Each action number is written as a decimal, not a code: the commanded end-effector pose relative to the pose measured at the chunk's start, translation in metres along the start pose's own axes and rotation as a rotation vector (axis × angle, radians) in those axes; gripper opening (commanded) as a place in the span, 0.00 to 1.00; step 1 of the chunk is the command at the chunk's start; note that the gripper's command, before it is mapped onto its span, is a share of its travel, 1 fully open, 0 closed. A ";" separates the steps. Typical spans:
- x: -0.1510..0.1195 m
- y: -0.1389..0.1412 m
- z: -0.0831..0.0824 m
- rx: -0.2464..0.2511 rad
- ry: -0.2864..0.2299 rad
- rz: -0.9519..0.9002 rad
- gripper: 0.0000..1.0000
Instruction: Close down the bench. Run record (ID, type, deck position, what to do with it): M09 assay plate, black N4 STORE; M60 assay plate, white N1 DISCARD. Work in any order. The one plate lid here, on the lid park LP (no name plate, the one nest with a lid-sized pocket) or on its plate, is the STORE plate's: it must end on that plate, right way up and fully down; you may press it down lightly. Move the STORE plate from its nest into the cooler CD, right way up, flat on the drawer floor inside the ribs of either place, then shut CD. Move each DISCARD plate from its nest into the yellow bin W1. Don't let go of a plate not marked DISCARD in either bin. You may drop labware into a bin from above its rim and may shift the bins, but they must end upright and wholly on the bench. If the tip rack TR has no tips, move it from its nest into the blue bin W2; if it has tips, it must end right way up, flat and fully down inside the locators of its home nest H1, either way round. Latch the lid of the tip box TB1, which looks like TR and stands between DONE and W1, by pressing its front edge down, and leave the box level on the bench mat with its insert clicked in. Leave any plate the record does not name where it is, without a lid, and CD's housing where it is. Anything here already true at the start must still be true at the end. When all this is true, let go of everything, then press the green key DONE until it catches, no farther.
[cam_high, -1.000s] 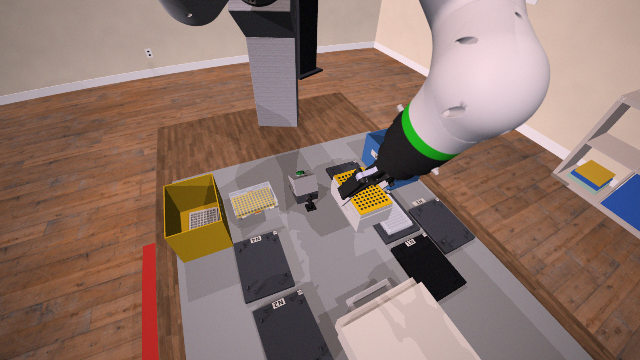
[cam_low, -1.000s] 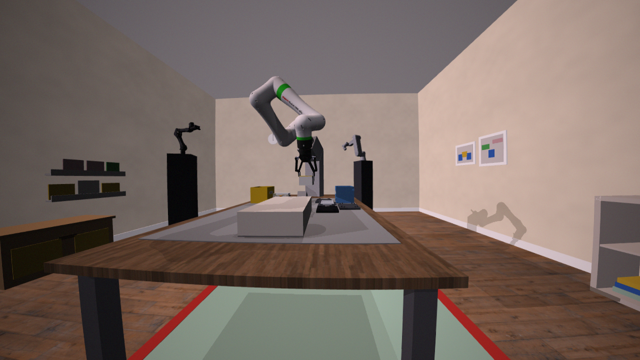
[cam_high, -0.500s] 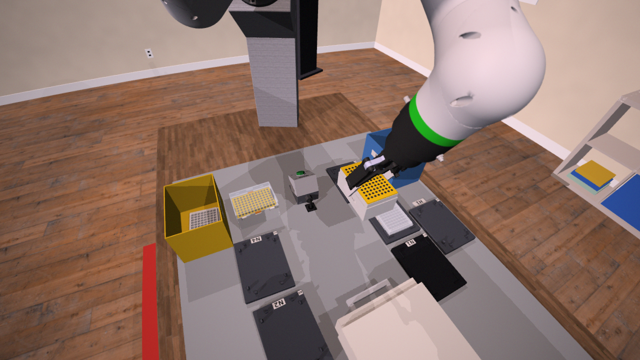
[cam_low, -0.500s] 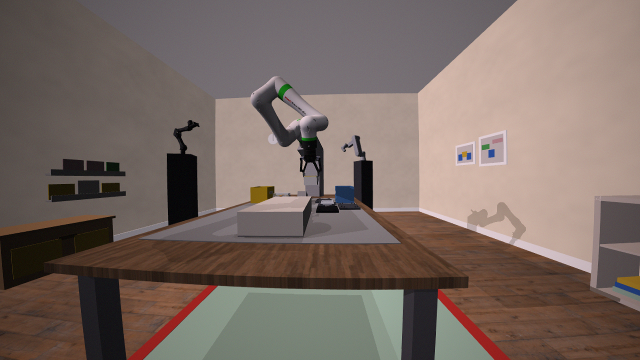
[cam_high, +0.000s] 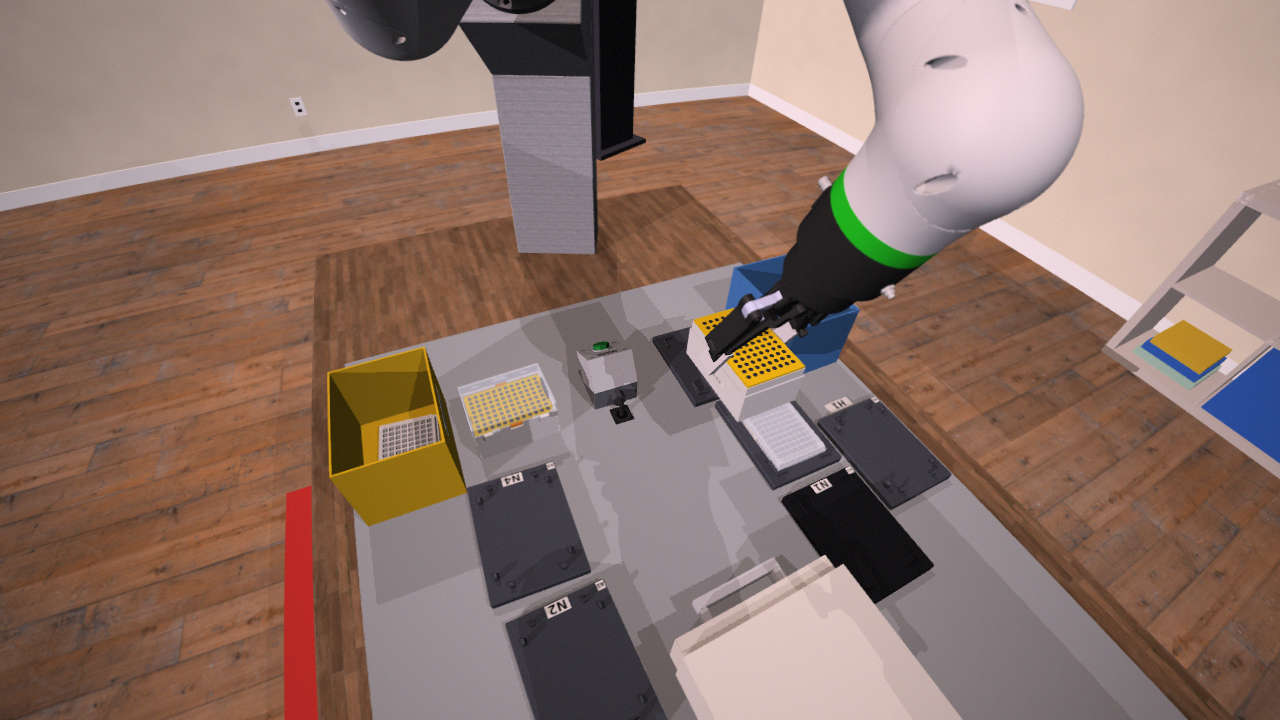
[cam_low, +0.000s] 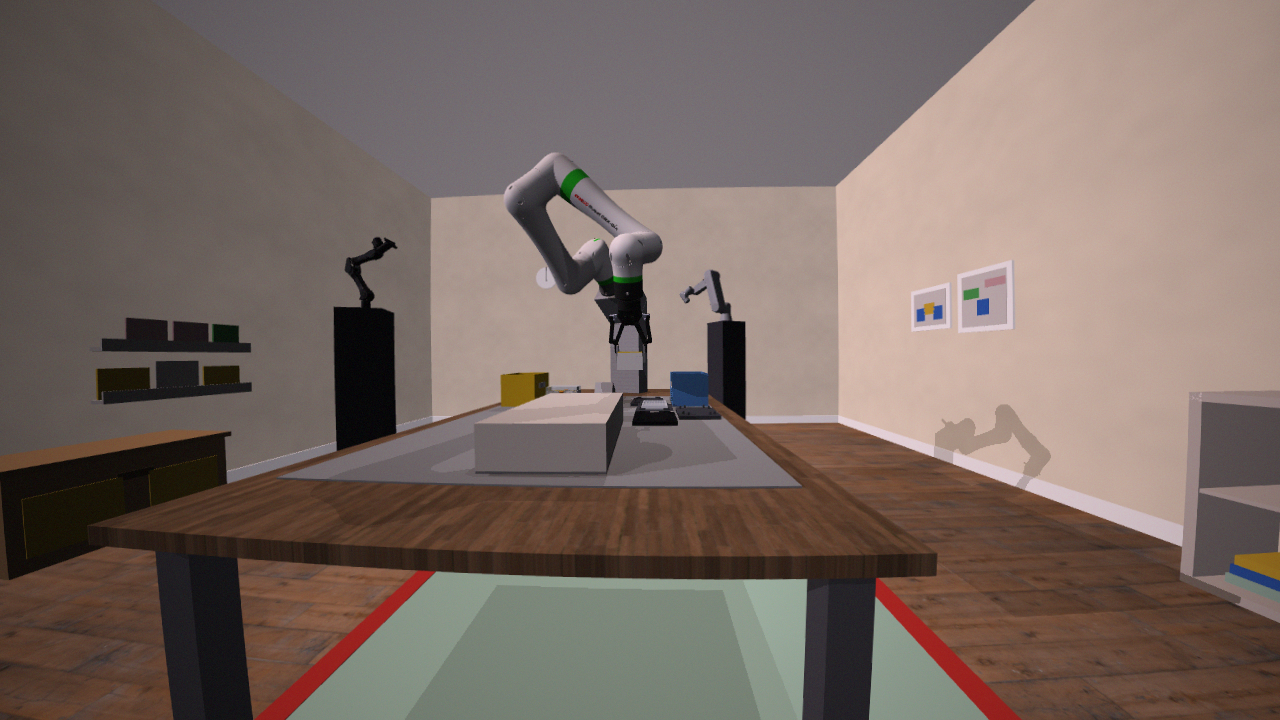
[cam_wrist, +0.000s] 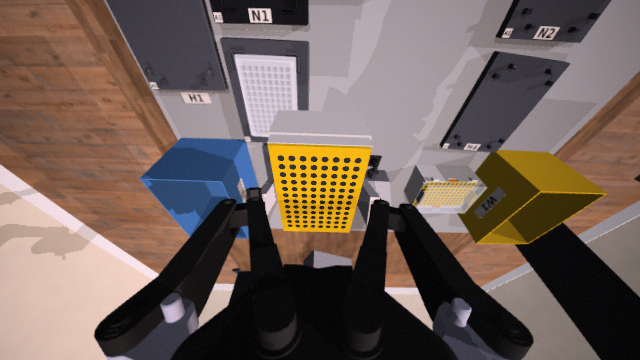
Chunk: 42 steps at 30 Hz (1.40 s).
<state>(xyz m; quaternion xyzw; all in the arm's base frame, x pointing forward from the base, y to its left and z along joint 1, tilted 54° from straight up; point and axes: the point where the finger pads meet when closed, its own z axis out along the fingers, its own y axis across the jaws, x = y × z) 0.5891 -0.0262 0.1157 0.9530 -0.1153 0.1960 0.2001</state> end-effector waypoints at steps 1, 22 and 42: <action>-0.006 -0.010 0.003 0.000 0.001 0.000 0.00; -0.029 -0.047 0.014 0.000 0.001 0.000 0.00; -0.054 -0.086 0.025 0.000 0.001 0.000 0.00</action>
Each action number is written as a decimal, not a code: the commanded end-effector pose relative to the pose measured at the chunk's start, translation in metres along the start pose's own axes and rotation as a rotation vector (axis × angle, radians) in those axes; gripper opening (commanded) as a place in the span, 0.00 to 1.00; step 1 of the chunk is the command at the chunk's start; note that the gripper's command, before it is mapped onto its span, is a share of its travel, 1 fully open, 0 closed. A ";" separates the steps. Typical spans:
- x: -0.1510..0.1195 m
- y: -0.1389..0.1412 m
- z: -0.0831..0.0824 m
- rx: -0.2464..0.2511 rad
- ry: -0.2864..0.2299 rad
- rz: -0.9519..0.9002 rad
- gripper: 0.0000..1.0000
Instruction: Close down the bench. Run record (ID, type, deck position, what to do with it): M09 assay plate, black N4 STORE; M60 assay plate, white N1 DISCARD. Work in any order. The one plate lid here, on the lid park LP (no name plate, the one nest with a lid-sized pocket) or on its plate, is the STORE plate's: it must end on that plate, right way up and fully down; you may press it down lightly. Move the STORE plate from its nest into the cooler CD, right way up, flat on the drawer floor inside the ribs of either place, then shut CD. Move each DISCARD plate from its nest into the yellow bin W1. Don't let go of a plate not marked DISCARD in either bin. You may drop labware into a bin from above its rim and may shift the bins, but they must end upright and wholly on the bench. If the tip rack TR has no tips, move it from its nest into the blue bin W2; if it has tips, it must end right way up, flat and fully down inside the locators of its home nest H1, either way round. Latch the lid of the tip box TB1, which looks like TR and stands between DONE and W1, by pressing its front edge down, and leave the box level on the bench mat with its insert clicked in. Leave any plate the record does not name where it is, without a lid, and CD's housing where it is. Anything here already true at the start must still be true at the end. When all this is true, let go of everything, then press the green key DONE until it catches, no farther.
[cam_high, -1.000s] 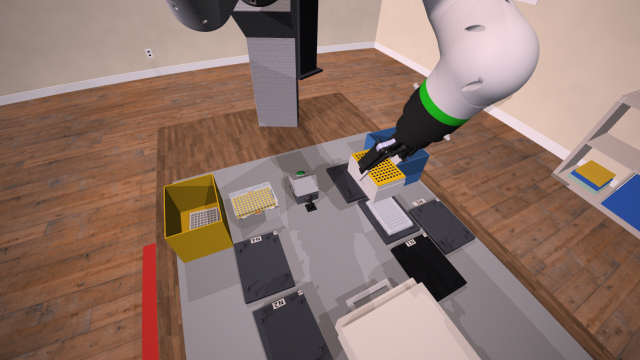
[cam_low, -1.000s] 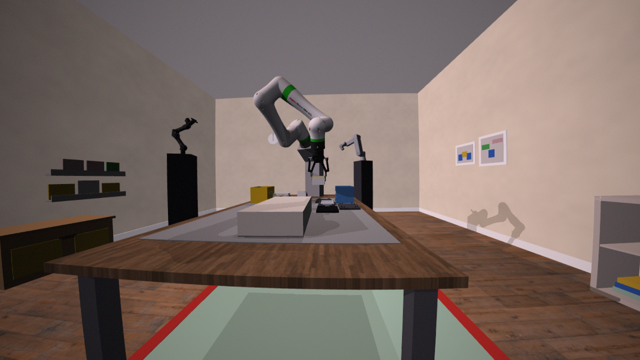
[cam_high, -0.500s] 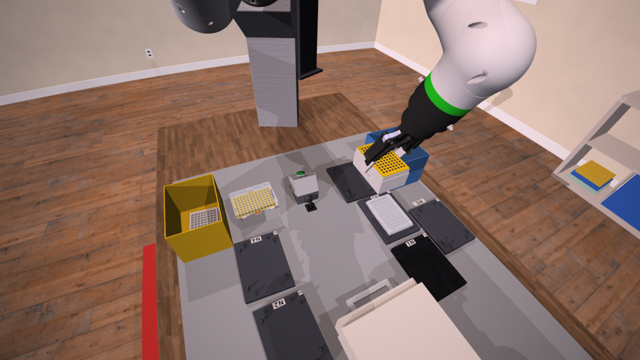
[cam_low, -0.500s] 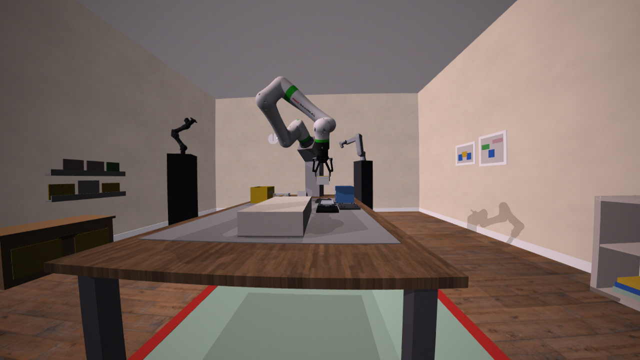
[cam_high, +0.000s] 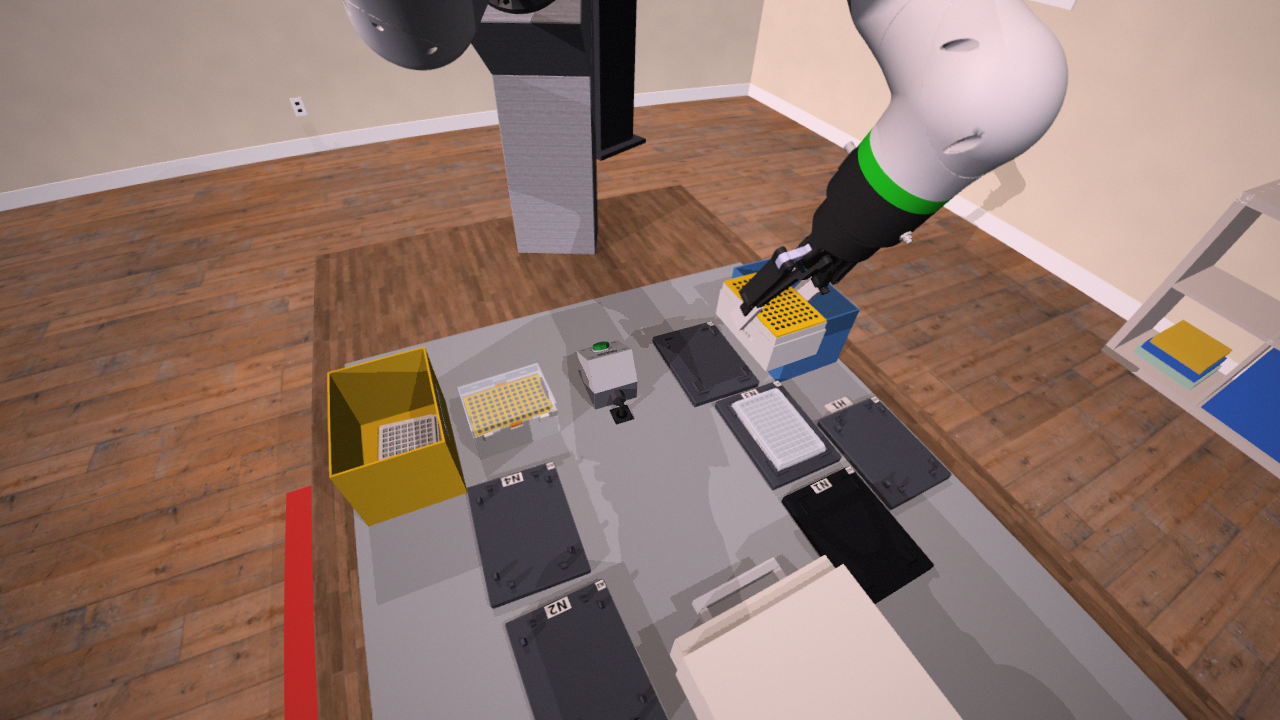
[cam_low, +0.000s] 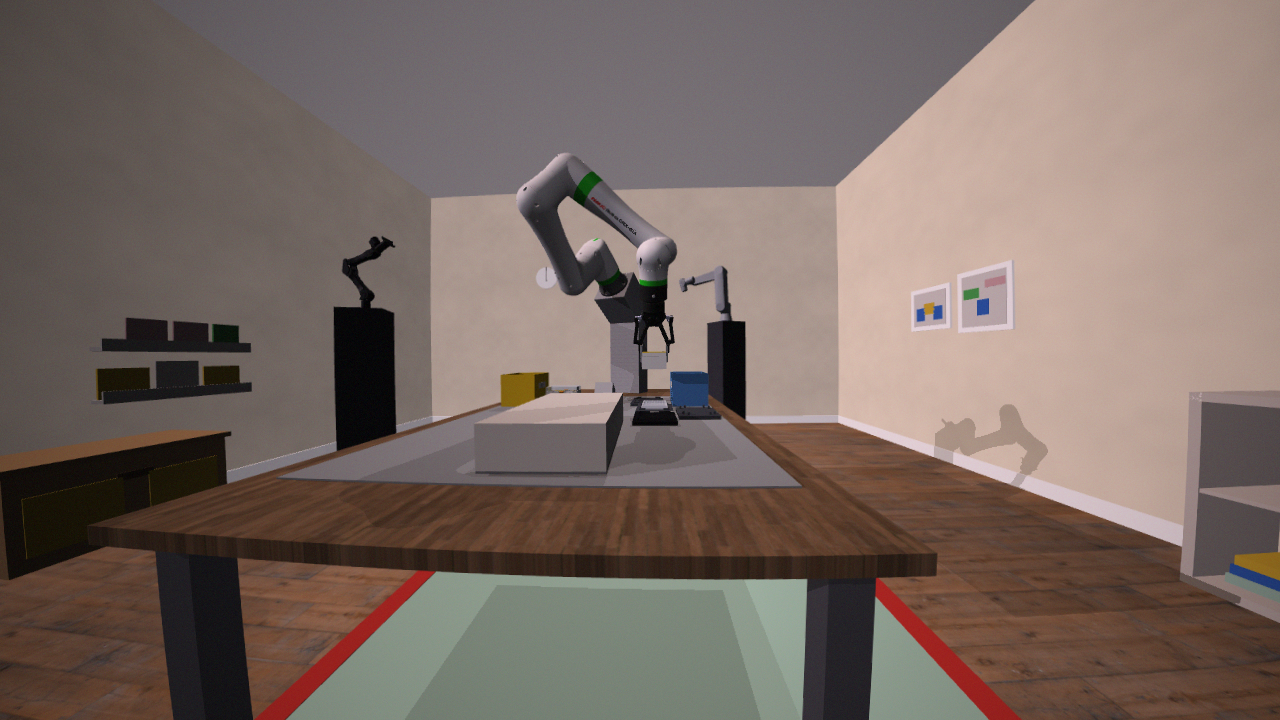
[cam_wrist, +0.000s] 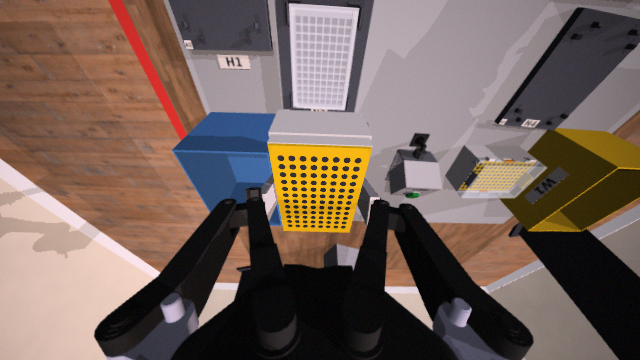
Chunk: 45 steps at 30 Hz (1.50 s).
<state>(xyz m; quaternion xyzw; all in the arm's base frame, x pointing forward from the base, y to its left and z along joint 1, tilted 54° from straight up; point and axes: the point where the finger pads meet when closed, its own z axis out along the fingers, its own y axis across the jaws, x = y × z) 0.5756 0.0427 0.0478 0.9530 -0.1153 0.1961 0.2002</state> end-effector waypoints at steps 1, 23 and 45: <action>-0.005 -0.008 0.002 0.000 0.000 0.000 0.00; -0.032 -0.052 0.015 0.000 0.000 0.000 0.00; -0.060 -0.096 0.028 0.000 0.000 0.000 0.00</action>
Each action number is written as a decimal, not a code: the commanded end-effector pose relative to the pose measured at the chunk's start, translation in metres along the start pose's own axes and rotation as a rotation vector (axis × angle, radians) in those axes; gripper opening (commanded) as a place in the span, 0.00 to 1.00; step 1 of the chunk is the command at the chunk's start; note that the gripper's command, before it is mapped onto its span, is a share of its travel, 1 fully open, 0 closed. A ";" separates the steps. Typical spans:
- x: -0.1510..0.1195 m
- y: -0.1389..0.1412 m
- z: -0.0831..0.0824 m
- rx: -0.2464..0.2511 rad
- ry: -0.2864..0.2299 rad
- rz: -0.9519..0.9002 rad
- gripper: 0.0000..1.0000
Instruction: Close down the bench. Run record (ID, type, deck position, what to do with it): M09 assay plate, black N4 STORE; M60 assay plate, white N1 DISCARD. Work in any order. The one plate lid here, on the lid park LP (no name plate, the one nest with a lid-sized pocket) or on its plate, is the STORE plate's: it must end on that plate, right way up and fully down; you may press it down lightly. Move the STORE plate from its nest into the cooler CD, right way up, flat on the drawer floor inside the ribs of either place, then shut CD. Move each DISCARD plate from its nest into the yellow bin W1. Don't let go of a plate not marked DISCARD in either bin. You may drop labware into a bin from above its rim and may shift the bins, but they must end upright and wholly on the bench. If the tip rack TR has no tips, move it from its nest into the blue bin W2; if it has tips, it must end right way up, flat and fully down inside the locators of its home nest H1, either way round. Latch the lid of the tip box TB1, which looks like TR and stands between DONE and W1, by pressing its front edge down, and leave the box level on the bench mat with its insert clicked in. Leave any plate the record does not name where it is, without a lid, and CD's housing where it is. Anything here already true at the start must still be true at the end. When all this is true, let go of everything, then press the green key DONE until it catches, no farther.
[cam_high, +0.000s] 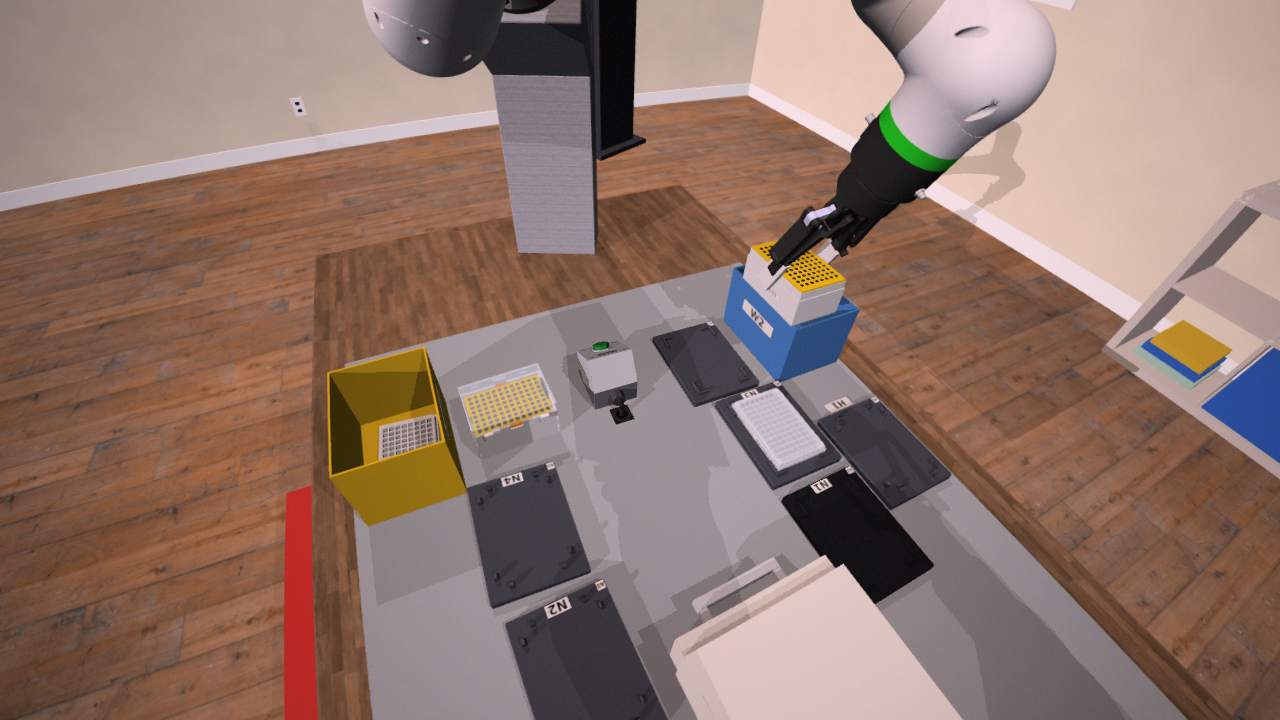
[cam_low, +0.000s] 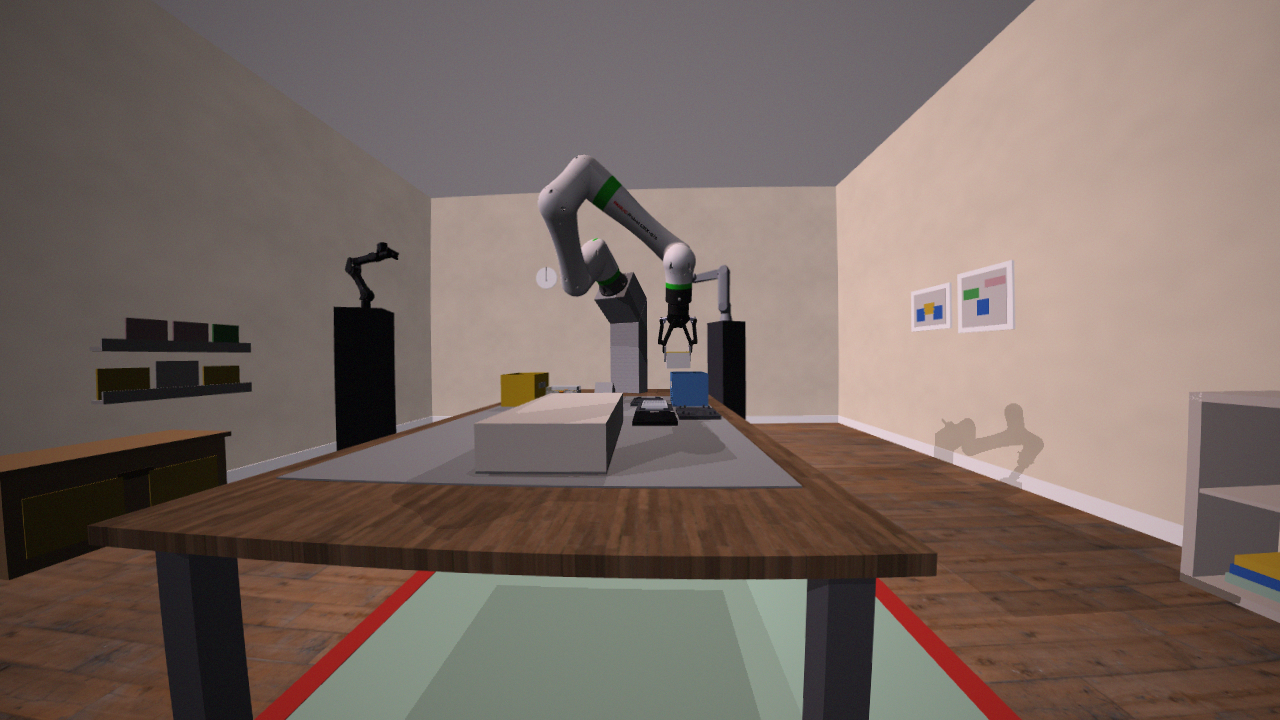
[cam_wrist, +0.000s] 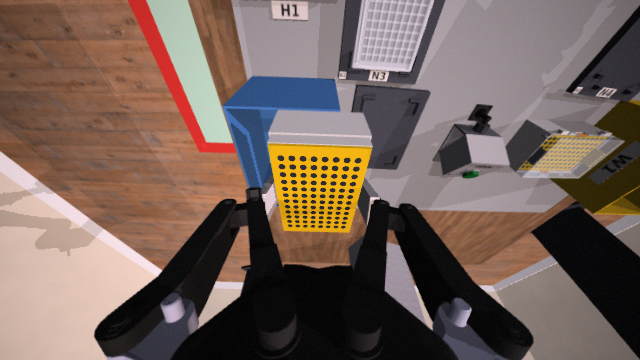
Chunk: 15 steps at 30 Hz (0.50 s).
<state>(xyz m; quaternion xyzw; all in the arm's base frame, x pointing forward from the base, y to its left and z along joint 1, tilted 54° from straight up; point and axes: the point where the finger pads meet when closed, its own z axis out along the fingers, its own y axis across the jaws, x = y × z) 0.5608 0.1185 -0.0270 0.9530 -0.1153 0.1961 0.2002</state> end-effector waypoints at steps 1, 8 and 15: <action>-0.006 -0.010 0.003 0.000 0.000 0.000 0.00; -0.013 -0.021 0.006 0.000 0.000 0.000 0.00; -0.022 -0.036 0.010 0.000 0.000 0.000 0.00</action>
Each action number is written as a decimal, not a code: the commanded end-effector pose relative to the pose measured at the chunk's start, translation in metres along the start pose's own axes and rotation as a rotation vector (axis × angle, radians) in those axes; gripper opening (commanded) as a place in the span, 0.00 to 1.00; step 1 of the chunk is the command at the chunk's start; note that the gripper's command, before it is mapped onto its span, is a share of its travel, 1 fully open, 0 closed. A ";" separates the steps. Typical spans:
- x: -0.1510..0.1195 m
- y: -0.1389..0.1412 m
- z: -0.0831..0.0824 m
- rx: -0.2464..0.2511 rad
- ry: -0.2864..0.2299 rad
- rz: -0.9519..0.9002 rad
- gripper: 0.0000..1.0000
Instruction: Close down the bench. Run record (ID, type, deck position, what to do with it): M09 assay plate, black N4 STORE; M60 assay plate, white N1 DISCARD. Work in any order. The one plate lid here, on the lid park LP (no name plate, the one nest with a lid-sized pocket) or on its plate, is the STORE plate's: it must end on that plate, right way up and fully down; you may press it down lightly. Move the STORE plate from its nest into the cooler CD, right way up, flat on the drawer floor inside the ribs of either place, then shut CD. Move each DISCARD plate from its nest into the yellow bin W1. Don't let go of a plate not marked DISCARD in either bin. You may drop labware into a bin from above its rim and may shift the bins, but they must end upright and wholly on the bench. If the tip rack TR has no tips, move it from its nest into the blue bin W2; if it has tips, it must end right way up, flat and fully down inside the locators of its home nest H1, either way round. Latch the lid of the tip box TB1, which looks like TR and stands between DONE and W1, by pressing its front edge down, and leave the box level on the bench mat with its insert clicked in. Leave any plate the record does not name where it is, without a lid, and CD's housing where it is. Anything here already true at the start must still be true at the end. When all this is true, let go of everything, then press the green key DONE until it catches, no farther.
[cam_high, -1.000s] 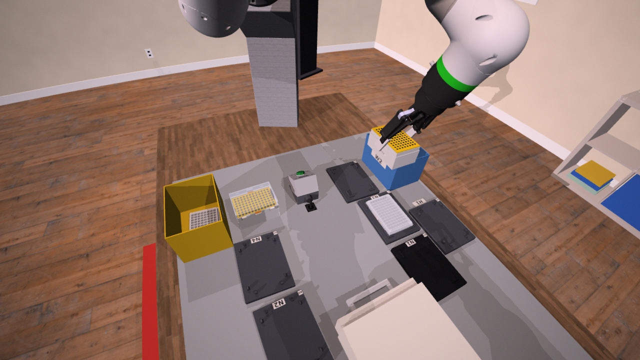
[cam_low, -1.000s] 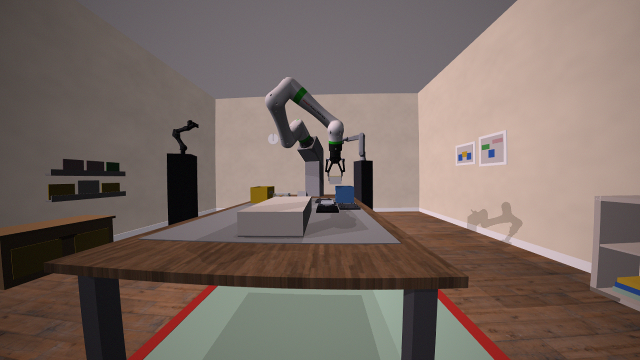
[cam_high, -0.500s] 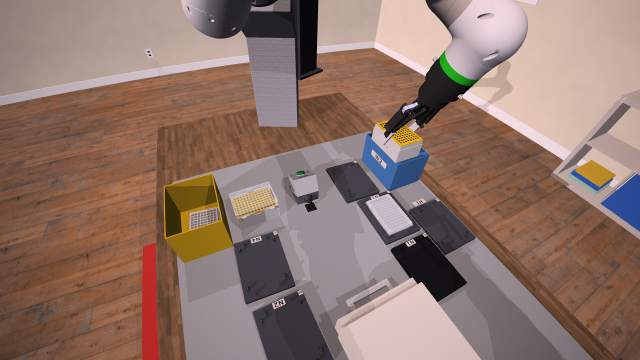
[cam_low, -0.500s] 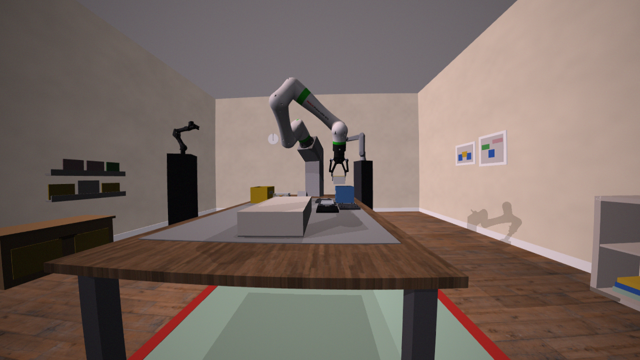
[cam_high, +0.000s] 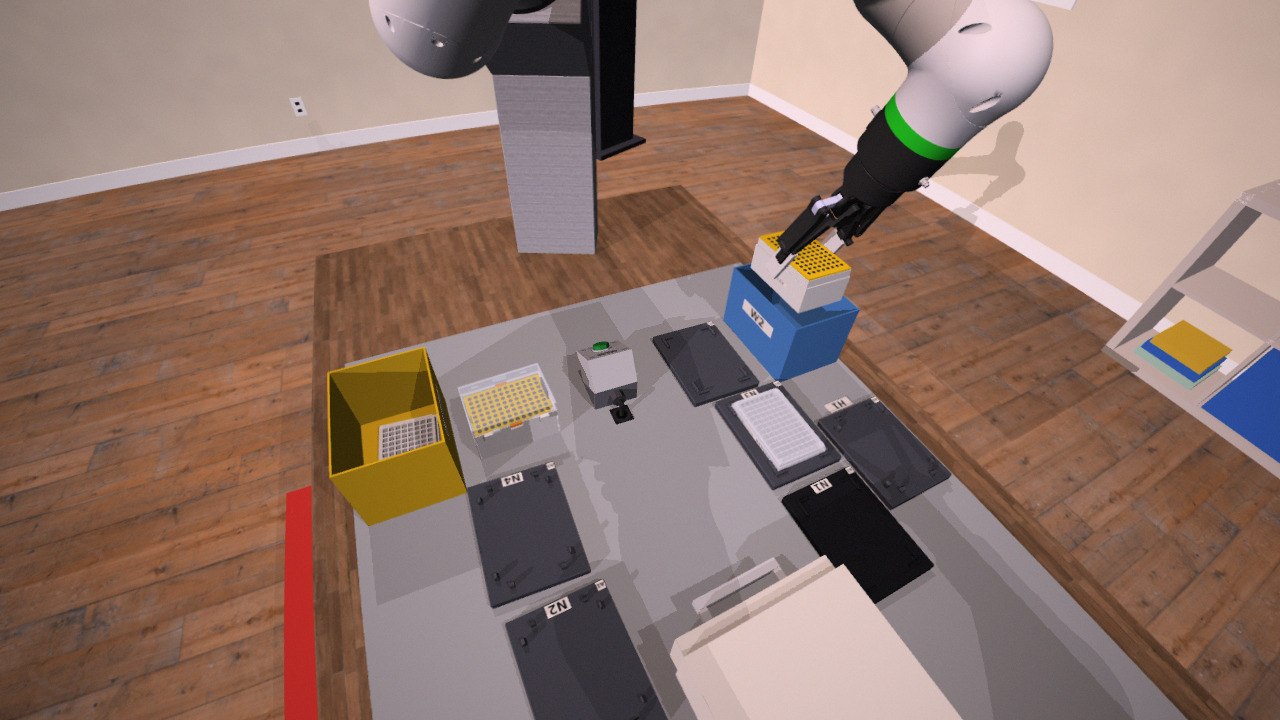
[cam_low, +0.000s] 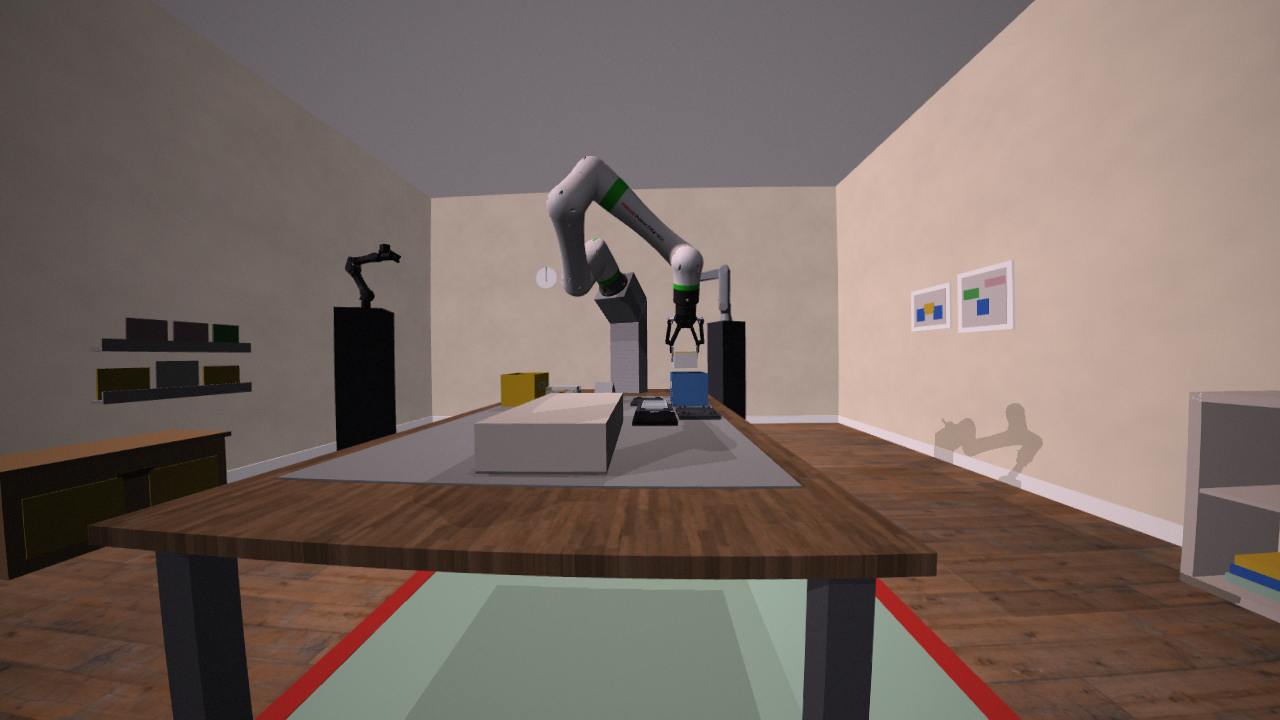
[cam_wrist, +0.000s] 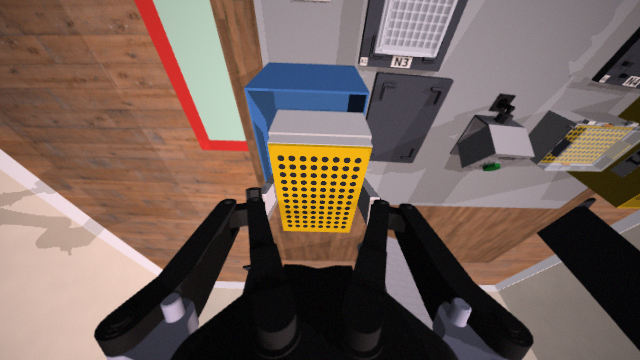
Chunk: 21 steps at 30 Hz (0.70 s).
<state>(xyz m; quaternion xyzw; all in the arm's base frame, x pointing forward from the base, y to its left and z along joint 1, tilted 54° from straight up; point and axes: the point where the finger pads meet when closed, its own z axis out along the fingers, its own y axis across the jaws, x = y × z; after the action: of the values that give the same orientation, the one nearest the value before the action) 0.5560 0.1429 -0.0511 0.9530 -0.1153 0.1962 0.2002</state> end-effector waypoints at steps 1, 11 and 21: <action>-0.006 -0.010 0.003 0.000 0.000 0.000 0.00; -0.009 -0.015 0.004 0.000 0.000 0.000 0.00; -0.009 -0.015 0.004 0.000 0.000 0.000 0.00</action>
<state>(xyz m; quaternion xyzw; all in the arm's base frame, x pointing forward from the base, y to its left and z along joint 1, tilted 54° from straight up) 0.5537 0.1552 -0.0634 0.9529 -0.1154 0.1963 0.2003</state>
